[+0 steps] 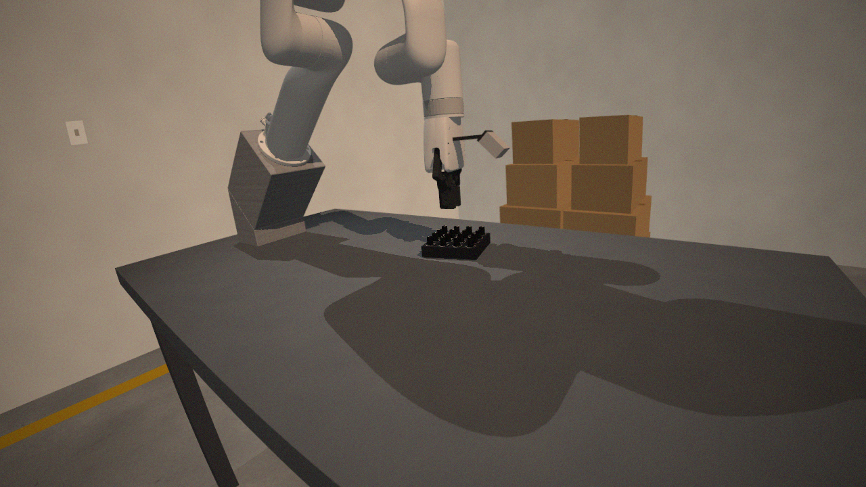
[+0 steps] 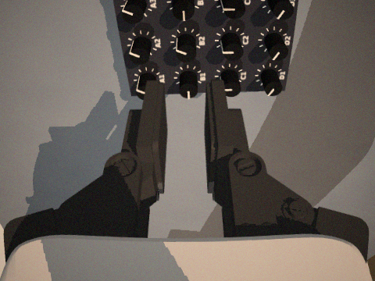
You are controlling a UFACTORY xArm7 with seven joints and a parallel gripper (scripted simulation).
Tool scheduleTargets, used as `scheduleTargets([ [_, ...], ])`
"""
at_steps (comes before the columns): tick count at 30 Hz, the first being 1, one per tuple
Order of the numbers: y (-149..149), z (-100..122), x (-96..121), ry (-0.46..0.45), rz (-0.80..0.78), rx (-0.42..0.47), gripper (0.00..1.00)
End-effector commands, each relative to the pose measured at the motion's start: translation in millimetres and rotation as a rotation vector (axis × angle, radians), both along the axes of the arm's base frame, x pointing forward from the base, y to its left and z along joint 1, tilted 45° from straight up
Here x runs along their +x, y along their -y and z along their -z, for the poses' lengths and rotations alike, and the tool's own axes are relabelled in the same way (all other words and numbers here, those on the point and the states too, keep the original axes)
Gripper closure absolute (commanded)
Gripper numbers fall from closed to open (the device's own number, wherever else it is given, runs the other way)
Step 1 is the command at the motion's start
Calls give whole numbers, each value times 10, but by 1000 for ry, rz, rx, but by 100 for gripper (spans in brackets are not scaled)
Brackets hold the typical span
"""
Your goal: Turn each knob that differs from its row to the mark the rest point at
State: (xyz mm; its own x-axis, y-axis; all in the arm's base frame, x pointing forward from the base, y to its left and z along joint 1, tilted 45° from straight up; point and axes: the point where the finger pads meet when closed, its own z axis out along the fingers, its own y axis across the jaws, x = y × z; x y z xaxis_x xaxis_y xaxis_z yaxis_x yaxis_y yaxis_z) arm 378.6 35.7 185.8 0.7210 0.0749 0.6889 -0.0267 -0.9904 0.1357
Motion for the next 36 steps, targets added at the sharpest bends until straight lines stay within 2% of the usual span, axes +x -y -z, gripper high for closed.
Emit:
scheduleTargets([
  [1,0,-1,11,2,0,0,81],
  [36,39,231,236,1,0,-1,81],
])
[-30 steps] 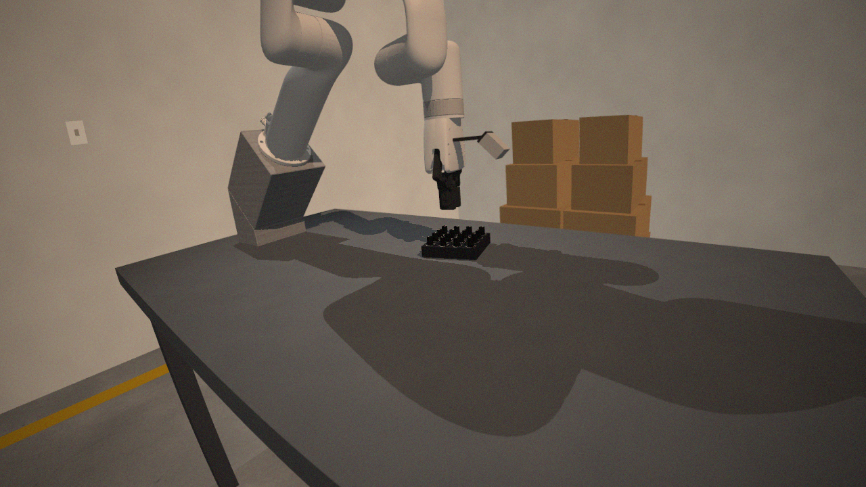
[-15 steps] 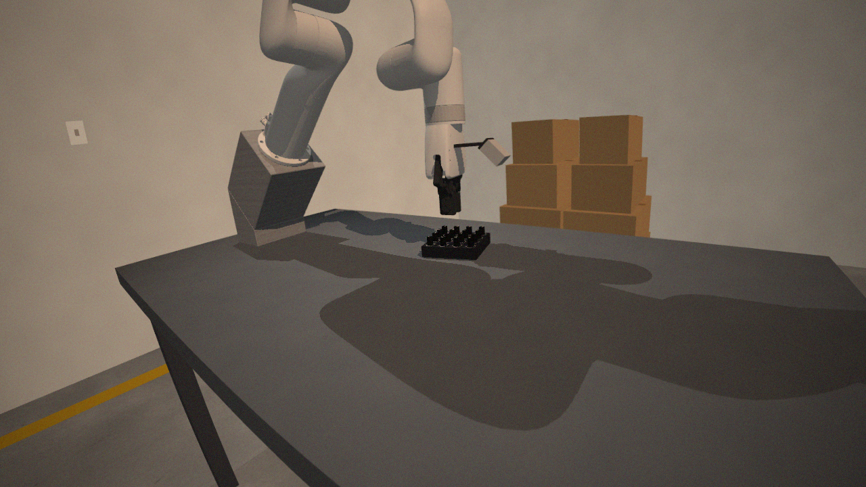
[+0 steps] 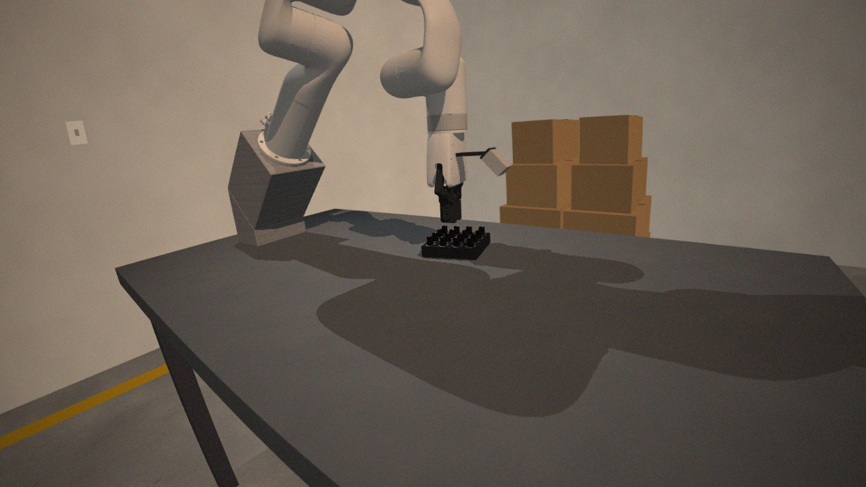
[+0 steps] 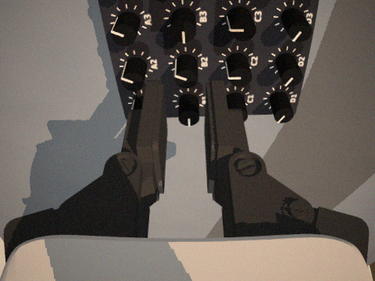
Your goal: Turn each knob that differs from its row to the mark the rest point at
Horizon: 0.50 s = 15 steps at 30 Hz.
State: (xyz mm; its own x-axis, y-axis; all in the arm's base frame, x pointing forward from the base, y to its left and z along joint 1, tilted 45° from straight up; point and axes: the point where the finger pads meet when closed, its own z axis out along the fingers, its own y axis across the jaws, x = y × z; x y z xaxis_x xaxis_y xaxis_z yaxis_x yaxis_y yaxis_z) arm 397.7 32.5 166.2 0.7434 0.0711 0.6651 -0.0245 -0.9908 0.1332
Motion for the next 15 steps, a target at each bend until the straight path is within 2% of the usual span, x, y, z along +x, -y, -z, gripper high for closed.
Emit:
scheduleTargets([
  [1,9,42,52,34,-3,-4,81],
  [15,17,92,100,34,-3,-4,81],
])
